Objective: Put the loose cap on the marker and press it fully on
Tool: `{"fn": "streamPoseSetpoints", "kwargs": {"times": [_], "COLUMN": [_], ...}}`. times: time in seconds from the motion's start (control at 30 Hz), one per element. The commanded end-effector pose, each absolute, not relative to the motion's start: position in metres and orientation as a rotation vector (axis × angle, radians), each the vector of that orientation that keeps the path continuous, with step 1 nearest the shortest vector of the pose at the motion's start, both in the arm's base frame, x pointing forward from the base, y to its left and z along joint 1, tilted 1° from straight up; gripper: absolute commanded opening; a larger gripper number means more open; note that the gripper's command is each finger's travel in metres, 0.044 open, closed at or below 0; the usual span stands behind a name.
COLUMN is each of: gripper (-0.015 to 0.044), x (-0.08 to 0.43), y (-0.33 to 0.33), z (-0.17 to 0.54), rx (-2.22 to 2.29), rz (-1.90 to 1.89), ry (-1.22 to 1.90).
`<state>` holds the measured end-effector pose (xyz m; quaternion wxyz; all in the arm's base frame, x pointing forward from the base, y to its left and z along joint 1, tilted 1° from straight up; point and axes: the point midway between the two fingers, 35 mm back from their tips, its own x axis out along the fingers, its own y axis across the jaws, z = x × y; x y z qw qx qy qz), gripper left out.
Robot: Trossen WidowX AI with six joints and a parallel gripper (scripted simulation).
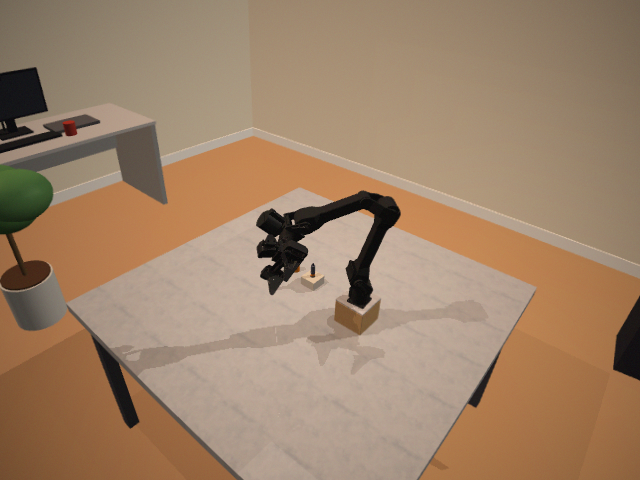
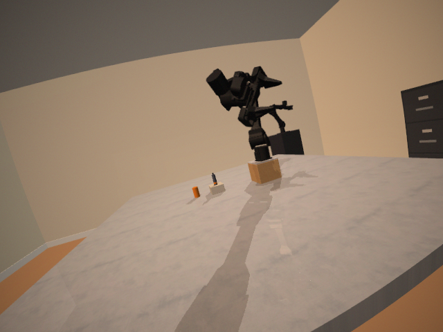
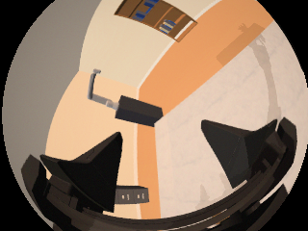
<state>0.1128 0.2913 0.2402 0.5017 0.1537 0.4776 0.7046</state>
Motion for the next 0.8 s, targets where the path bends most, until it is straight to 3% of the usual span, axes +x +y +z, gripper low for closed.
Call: {"fn": "streamPoseSetpoints", "kwargs": {"times": [0.0, 0.17, 0.47, 0.77], "gripper": [0.0374, 0.0243, 0.0242, 0.0242], "x": [0.115, 0.182, 0.301, 0.365], "y": [0.291, 0.279, 0.194, 0.057], "z": [0.239, 0.213, 0.154, 0.101], "rx": [0.372, 0.374, 0.352, 0.312], "rz": [1.692, 1.398, 0.801, 0.262], "ry": [1.155, 1.167, 1.225, 1.336]}}
